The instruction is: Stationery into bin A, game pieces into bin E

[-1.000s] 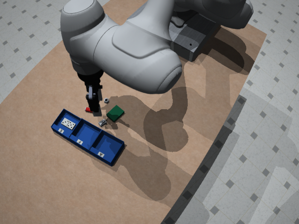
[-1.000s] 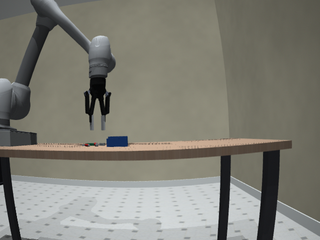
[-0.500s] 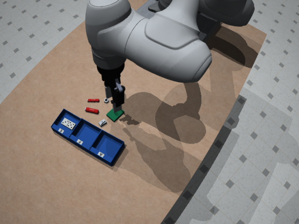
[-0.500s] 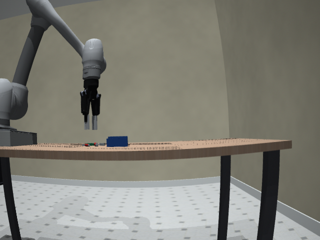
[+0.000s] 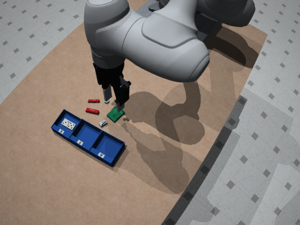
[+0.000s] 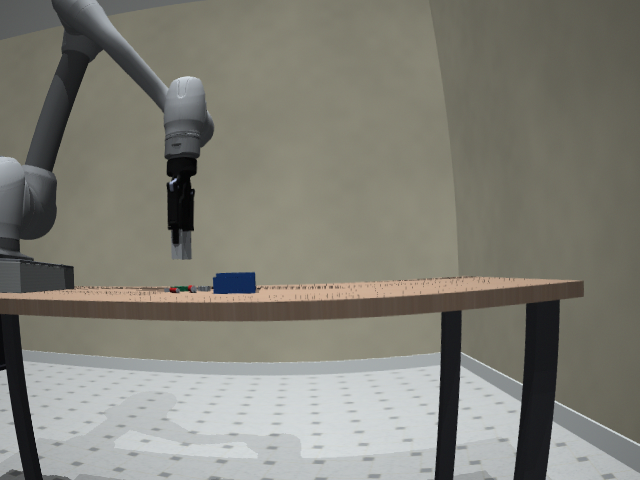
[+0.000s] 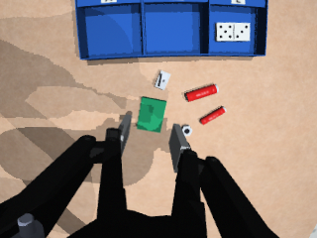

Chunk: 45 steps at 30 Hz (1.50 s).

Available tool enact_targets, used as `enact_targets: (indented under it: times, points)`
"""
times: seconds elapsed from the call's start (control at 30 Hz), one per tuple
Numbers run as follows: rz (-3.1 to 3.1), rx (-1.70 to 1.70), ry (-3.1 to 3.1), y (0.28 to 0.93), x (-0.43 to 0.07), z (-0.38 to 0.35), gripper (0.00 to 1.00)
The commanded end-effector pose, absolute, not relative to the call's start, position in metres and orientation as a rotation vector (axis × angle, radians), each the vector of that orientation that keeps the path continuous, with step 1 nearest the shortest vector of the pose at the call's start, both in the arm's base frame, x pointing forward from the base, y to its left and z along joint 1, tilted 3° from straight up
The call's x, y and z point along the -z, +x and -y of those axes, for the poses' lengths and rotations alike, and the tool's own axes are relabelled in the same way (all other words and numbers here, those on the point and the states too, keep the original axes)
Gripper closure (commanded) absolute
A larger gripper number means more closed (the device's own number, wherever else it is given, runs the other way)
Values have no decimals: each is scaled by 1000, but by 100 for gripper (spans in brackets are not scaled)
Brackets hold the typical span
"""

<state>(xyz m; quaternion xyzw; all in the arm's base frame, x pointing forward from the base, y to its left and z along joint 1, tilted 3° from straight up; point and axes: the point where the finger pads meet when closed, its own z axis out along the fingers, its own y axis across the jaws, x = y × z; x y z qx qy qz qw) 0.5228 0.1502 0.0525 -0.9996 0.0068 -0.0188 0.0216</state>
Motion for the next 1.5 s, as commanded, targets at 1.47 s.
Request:
enact_targets:
  times: [1.47]
  points:
    - [-7,56,-3092,525,5,-153,67]
